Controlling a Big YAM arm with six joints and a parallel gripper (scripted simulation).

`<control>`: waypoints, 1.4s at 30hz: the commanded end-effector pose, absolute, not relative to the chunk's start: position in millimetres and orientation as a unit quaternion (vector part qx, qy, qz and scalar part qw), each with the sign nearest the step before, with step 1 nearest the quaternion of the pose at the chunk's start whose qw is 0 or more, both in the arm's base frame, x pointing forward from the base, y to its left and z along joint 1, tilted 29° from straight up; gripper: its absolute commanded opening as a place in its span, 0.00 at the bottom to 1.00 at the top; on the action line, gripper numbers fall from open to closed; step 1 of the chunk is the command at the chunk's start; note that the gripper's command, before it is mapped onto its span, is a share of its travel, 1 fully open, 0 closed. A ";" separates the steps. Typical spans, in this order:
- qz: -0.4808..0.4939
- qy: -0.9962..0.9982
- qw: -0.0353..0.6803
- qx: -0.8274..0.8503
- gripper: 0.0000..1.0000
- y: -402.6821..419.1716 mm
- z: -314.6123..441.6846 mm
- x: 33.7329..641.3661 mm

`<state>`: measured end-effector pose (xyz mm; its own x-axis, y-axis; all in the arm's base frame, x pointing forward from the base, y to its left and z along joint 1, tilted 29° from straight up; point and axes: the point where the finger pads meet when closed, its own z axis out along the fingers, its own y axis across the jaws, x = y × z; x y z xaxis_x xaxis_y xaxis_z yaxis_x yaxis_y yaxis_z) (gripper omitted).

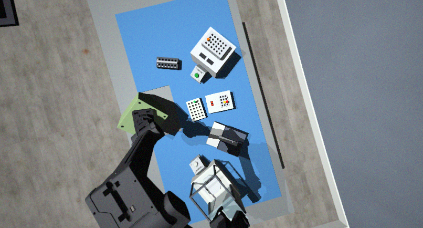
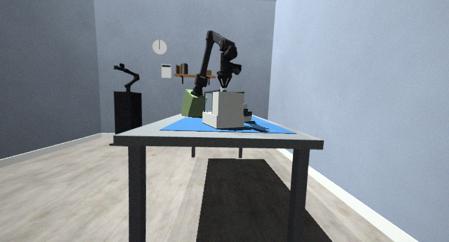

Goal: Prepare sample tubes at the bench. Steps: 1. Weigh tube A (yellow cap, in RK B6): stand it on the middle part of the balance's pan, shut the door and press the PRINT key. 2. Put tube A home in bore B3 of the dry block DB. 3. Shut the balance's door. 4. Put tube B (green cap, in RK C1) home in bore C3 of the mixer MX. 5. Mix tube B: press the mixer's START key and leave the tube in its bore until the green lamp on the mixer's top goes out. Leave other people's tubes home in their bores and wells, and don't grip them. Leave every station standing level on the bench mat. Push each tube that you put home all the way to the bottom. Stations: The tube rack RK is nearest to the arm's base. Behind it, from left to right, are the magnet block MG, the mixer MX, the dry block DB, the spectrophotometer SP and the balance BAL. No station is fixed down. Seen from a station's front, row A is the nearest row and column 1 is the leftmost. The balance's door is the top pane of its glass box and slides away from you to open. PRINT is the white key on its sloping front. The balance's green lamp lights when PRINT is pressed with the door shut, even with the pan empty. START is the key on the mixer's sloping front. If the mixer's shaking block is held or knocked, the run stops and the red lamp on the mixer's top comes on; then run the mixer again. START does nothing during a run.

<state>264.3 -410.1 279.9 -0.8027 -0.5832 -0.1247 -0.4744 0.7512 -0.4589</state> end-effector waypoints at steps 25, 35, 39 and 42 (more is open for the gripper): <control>-0.224 0.923 0.136 -0.284 0.30 -421.8 278.9 275.4; -0.224 0.923 0.136 -0.284 0.30 -421.8 278.9 275.4; -0.224 0.923 0.136 -0.284 0.30 -421.8 278.9 275.4; -0.224 0.923 0.136 -0.284 0.30 -421.8 278.9 275.4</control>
